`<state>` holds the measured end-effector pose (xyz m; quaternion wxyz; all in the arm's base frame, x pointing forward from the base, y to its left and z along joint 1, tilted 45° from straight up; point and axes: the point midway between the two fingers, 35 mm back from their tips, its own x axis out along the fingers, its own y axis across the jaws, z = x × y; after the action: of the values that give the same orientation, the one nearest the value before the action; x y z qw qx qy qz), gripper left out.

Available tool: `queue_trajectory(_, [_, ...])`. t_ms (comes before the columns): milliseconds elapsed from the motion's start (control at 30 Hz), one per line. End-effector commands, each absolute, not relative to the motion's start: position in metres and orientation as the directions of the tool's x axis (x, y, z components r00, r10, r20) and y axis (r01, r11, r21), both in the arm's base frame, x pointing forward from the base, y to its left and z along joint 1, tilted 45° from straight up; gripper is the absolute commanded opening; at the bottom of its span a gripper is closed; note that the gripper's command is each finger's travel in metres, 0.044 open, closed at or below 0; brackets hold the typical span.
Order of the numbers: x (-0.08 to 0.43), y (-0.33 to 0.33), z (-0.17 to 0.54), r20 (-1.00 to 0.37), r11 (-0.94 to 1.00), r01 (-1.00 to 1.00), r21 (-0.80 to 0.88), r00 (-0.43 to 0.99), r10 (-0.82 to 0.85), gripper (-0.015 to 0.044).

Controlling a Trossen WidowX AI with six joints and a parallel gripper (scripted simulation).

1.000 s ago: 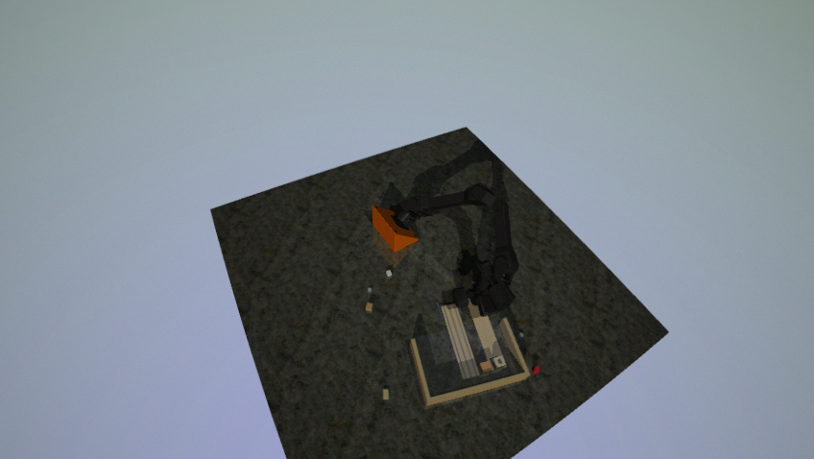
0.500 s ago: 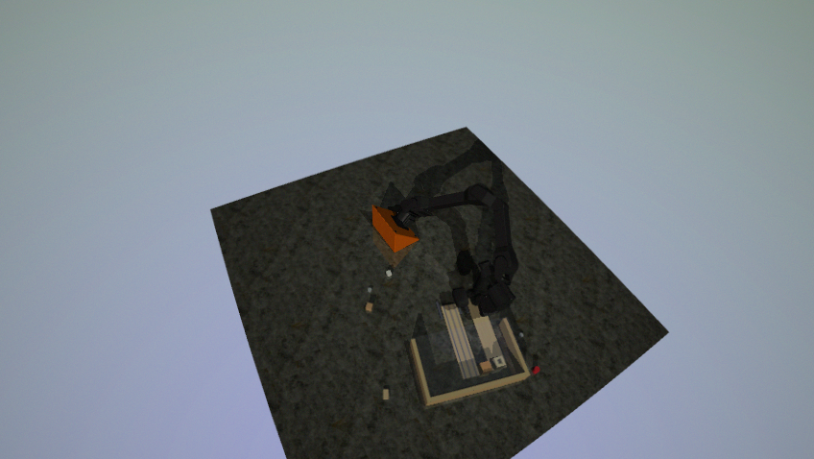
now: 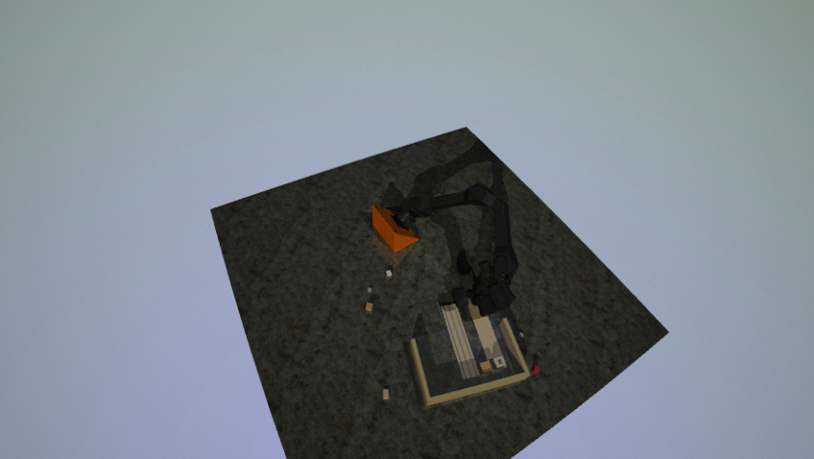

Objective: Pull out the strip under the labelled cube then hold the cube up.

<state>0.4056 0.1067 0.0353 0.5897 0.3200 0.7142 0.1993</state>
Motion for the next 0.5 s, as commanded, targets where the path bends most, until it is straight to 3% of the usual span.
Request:
queue_trajectory(0, [0.404, 0.110, 0.034, -0.712, 0.714, 0.220, 0.664, -0.104, 0.694, 0.0000])
queue_trajectory(467, [0.383, 0.111, 0.037, -0.712, 0.714, 0.221, 0.664, -0.105, 0.694, 0.0000])
